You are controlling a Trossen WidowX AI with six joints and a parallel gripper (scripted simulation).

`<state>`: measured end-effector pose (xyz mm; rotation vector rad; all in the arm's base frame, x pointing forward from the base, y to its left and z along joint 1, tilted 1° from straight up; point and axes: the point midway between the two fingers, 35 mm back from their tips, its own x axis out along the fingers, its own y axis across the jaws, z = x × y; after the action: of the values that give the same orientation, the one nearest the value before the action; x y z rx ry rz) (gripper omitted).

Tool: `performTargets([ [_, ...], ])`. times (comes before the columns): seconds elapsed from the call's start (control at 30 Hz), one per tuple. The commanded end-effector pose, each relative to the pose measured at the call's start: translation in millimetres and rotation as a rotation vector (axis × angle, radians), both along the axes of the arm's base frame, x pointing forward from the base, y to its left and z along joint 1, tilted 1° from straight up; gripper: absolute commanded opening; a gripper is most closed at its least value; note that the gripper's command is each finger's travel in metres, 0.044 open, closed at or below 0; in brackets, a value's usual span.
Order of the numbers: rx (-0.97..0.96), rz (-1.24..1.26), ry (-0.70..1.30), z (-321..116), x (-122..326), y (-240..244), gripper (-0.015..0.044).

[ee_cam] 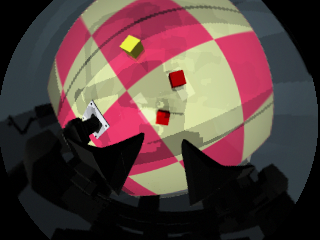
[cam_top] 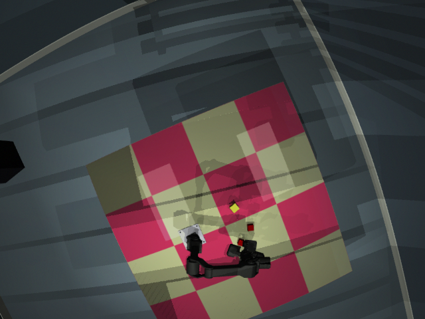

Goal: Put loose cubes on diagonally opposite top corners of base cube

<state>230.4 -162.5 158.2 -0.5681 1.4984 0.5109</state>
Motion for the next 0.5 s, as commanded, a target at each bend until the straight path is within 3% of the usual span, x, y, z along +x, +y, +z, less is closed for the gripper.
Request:
performTargets([
  [0.0,0.009,0.008,0.004,-8,-1,1,0.0265],
  [0.23,0.009,0.008,0.005,-56,-1,1,0.0265],
  [0.47,0.01,0.008,0.005,-69,-1,1,0.0265],
])
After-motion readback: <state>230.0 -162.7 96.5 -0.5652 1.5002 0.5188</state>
